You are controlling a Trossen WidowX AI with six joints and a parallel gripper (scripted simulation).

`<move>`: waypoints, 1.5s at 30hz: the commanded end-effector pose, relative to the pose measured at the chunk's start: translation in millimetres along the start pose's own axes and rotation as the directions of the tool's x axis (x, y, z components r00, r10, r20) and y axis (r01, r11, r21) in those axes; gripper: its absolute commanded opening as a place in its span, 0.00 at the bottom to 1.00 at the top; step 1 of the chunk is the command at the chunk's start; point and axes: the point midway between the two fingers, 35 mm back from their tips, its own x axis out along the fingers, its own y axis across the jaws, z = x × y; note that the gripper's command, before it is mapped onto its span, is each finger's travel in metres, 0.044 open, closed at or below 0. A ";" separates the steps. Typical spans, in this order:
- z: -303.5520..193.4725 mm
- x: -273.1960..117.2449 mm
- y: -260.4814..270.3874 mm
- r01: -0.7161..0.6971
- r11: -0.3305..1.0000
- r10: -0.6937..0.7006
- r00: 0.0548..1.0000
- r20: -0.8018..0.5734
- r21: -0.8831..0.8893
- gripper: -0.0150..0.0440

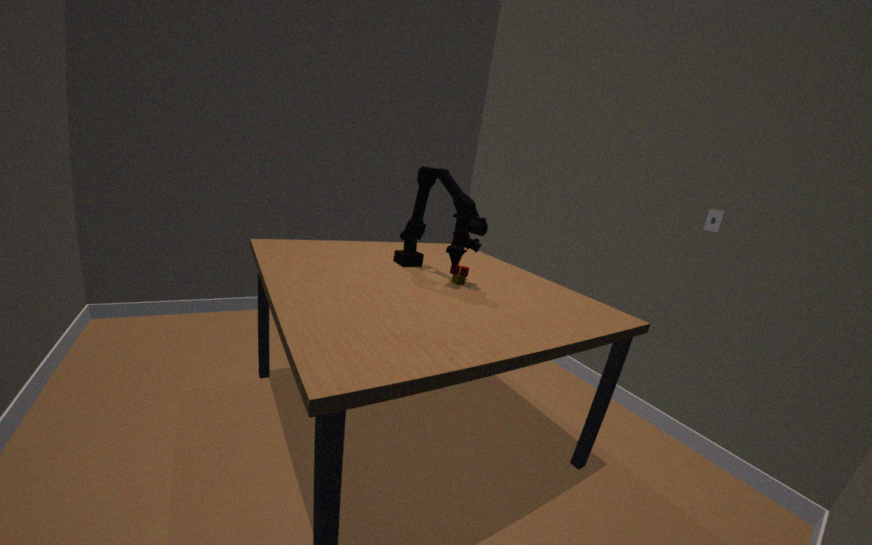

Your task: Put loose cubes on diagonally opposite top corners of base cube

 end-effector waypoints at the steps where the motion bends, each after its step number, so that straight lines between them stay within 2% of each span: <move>1: 0.6 -8.0 -0.2 0.001 1.000 -0.001 1.000 0.003 0.000 0.60; 38: 0.4 -56.9 -0.3 0.001 1.000 -0.001 1.000 0.003 0.000 0.60; 45: 1.7 -57.7 1.5 0.001 1.000 -0.001 1.000 0.003 -0.004 0.91</move>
